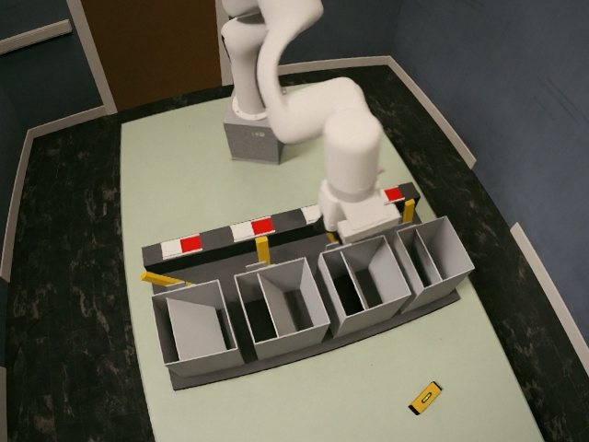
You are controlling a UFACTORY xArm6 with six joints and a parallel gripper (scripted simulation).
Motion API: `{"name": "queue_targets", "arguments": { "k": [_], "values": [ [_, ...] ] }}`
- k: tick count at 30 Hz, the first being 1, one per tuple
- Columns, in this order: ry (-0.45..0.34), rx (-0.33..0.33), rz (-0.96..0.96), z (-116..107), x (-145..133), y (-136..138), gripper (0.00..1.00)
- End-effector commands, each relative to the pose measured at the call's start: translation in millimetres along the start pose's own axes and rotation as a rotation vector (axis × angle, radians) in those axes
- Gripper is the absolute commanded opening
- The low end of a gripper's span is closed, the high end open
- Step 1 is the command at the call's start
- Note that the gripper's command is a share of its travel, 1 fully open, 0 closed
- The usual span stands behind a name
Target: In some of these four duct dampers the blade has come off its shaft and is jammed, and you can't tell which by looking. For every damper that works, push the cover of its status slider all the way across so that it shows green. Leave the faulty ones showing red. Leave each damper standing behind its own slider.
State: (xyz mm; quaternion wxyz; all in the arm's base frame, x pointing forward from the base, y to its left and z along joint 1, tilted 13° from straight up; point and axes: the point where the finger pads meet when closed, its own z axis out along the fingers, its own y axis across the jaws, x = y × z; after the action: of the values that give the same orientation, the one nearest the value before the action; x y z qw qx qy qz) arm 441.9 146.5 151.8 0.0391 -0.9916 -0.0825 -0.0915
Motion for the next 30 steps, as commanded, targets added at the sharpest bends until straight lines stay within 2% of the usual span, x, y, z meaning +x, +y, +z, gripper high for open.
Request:
{"name": "queue_targets", "arguments": {
  "k": [1, 4, 7, 30],
  "values": [
    [0.011, 0.139, -0.018, 3, -27, 17, 0.39],
    [0.013, 0.203, -0.019, 6, -44, 28, 0.39],
    [0.019, 0.230, -0.018, 8, -51, 33, 0.39],
    [0.018, 0.231, -0.018, 9, -52, 33, 0.39]
  ]
}}
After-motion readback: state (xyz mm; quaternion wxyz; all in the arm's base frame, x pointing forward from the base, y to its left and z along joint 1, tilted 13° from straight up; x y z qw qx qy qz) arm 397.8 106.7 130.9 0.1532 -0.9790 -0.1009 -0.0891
